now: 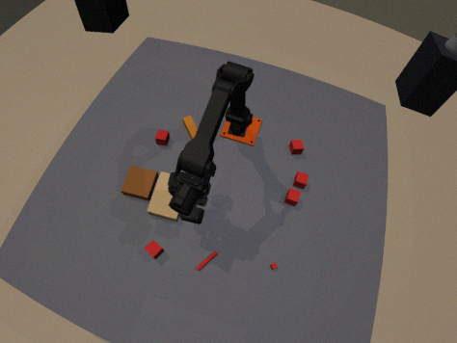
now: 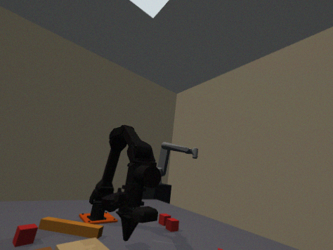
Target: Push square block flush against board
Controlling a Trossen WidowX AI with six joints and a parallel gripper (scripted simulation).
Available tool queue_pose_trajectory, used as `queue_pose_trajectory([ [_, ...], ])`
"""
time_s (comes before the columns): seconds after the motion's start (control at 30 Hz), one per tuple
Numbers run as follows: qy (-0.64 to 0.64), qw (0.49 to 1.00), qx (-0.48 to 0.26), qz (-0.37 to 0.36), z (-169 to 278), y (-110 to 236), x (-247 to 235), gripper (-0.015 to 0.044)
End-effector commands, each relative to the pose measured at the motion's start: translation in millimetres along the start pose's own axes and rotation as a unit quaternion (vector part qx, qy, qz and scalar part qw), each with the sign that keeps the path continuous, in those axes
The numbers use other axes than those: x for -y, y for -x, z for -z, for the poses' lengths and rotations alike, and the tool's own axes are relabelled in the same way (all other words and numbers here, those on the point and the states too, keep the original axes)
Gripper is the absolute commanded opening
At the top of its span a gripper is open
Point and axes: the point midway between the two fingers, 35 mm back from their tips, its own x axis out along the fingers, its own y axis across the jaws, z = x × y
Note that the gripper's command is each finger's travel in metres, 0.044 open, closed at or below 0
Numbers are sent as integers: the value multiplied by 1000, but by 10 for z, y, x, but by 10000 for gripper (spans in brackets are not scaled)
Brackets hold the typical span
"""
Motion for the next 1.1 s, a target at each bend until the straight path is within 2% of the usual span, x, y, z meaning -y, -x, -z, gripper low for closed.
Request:
queue_pose_trajectory([
  [0.0,-1,1000,4,-8,-4,238,-18,0],
  [0.13,-1,1000,4,-8,-28,239,-2,0],
  [0.23,-1,1000,5,-8,-261,236,179,0],
  [0.4,-1,1000,5,-7,-283,204,195,0],
  [0.5,-1,1000,5,-7,-289,-197,186,0],
  [0.57,-1,1000,5,-7,-287,-317,192,0],
  [1.07,-1,1000,5,-7,-420,-313,178,0],
])
